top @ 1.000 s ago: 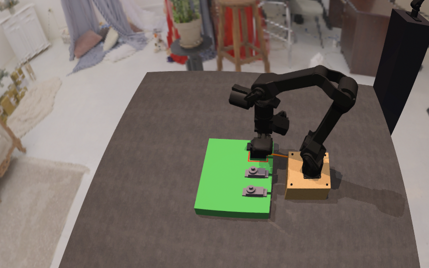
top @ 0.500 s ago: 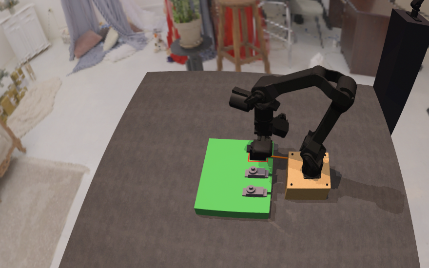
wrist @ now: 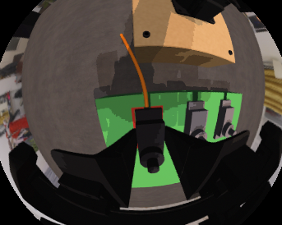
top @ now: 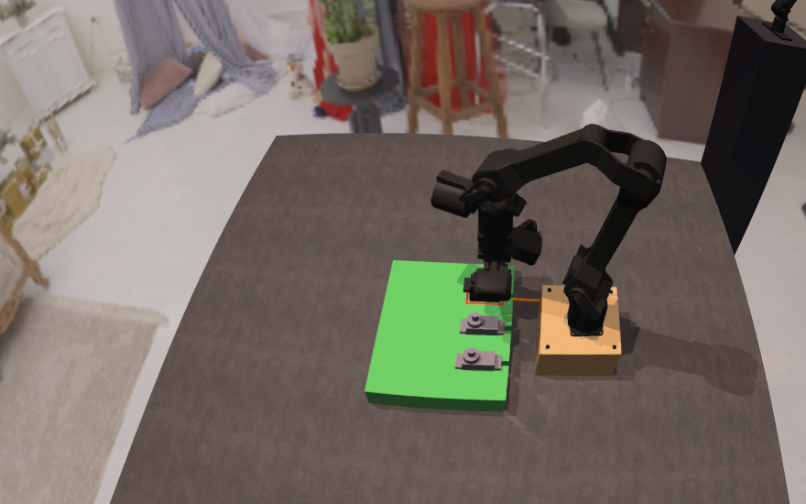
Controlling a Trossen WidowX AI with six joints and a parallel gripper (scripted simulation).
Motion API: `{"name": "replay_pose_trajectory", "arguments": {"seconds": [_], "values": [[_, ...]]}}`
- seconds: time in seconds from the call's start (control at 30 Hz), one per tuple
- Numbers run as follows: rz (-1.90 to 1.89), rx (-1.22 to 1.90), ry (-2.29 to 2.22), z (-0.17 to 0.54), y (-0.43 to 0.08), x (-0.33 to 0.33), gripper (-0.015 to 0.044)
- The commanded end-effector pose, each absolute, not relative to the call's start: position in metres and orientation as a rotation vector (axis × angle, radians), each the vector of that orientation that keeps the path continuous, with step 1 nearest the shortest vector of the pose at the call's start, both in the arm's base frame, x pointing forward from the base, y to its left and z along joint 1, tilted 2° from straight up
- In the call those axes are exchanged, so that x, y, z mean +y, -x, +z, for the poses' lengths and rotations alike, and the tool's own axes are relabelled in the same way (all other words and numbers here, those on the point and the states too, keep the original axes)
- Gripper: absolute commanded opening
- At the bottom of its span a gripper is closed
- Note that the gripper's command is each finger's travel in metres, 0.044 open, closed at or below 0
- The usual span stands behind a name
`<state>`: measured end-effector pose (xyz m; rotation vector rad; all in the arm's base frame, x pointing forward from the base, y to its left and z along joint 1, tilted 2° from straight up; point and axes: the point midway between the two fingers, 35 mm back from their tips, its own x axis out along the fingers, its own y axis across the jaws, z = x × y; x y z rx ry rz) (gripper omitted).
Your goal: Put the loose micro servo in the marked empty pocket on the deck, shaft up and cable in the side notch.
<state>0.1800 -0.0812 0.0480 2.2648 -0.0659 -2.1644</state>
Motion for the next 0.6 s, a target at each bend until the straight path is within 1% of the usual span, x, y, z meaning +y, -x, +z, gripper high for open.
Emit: {"name": "replay_pose_trajectory", "arguments": {"seconds": [0.0,0.57], "values": [[-2.164,-0.06,-2.266,0.044,-0.18,-0.081,0.0],[-2.164,-0.06,-2.266,0.027,-0.181,-0.082,0.0]]}}
